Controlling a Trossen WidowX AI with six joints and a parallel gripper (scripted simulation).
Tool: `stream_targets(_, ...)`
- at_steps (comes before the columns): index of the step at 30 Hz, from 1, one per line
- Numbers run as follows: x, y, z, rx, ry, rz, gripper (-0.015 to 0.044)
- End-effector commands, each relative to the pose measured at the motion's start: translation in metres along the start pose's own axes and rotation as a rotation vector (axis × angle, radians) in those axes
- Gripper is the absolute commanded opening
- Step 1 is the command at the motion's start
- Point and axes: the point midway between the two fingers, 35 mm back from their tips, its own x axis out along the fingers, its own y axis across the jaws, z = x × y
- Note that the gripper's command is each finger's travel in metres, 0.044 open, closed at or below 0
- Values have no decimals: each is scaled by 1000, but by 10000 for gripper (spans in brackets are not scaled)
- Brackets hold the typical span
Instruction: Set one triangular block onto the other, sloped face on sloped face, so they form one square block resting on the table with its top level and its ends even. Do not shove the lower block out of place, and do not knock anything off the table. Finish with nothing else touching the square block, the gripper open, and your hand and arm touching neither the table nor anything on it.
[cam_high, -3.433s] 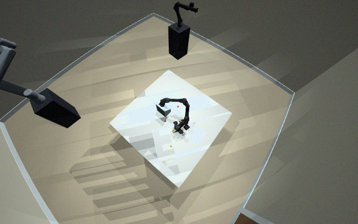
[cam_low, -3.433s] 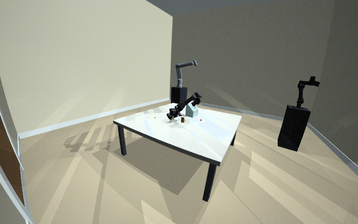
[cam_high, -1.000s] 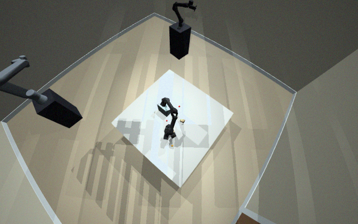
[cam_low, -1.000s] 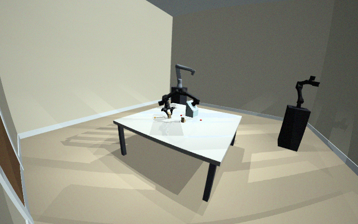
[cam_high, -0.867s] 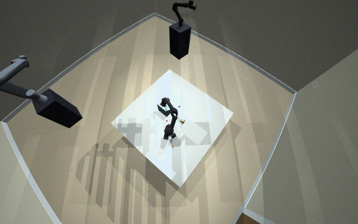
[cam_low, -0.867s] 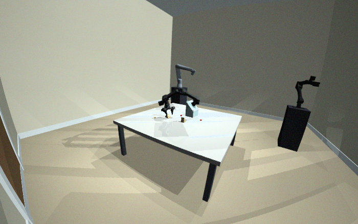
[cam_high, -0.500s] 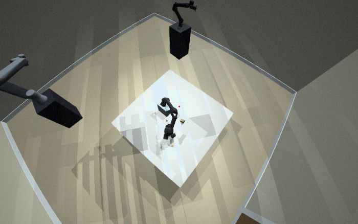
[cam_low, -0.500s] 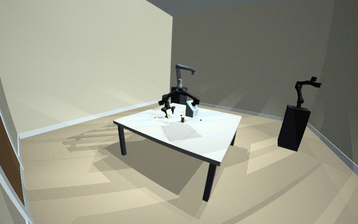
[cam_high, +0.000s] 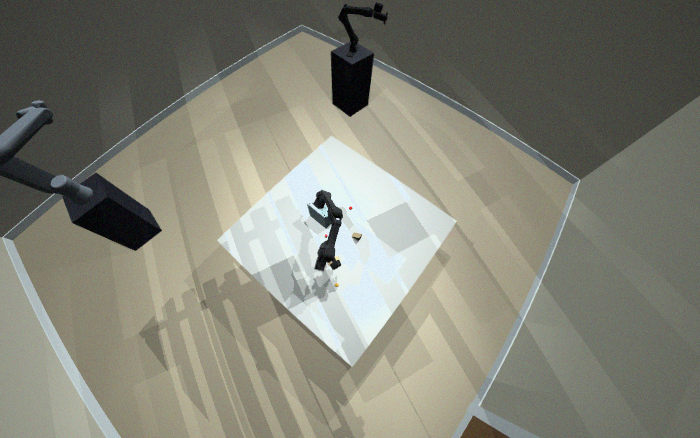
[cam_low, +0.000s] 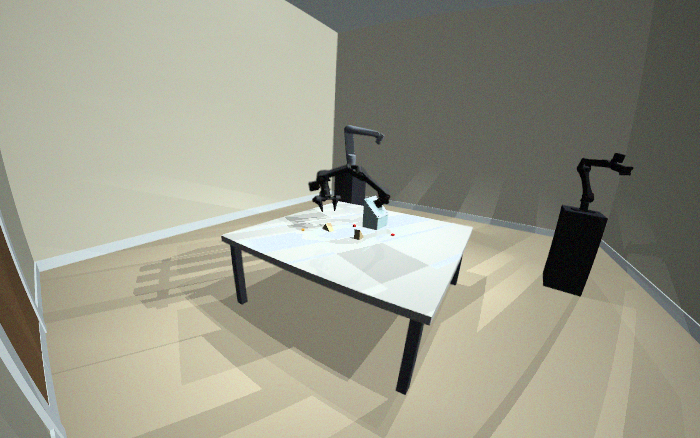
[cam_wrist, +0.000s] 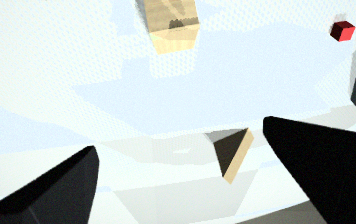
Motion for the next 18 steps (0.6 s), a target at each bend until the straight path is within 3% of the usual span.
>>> stream_targets(1,2,-4,55,-33,-66,-9,440)
stream_targets(12,3,-4,58,-35,-70,-9,440)
stream_targets(18,53,-3,62,-31,-67,-21,440)
